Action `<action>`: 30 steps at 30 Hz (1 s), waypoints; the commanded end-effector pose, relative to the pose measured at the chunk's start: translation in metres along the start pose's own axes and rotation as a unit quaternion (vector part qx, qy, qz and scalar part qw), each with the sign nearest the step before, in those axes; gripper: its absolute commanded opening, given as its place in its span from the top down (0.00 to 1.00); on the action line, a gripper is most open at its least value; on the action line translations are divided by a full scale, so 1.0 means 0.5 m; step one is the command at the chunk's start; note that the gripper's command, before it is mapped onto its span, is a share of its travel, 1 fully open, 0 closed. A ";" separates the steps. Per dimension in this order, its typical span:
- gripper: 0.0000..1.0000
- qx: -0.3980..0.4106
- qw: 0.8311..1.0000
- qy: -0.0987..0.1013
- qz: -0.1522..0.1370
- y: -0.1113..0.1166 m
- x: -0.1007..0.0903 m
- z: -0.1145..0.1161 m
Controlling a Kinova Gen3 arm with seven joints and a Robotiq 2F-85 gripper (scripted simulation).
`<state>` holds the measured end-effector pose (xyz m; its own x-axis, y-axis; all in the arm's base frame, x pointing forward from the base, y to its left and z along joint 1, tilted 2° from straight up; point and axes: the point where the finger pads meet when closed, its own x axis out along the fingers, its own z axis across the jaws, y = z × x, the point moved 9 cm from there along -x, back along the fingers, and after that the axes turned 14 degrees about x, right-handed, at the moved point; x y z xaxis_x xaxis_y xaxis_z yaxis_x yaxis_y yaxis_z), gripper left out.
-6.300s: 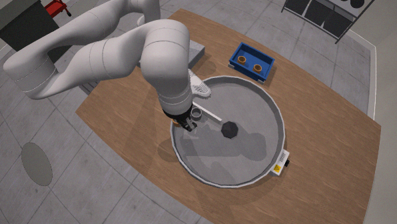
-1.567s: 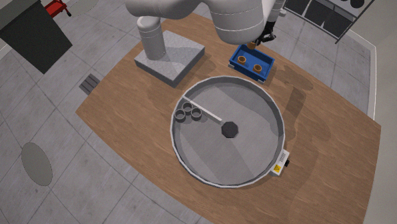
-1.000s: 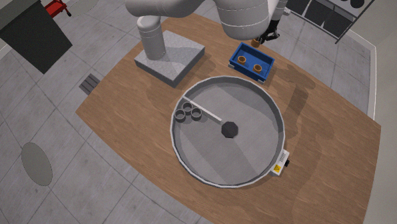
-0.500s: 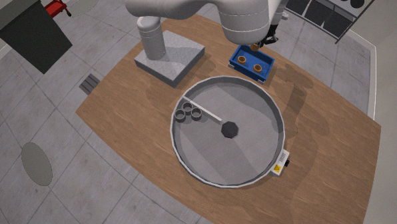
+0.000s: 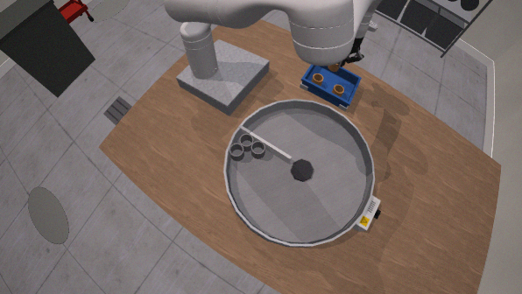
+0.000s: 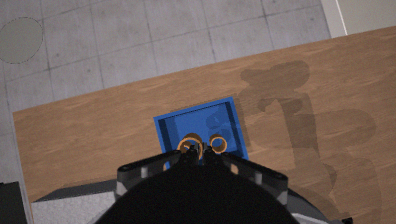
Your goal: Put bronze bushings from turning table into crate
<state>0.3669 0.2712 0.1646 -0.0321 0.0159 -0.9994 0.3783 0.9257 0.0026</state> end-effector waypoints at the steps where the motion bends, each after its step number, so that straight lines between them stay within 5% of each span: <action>1: 1.00 0.002 1.000 0.003 0.001 0.001 0.013 -0.005; 10: 1.00 0.002 1.000 0.003 0.001 0.001 0.013 -0.005; 15: 1.00 0.001 1.000 0.002 -0.001 0.001 0.059 -0.003; 30: 1.00 0.004 1.000 0.002 0.000 0.002 0.063 -0.004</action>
<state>0.3655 0.2713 0.1363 -0.0379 0.0141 -0.9992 0.3760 0.9266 -0.0012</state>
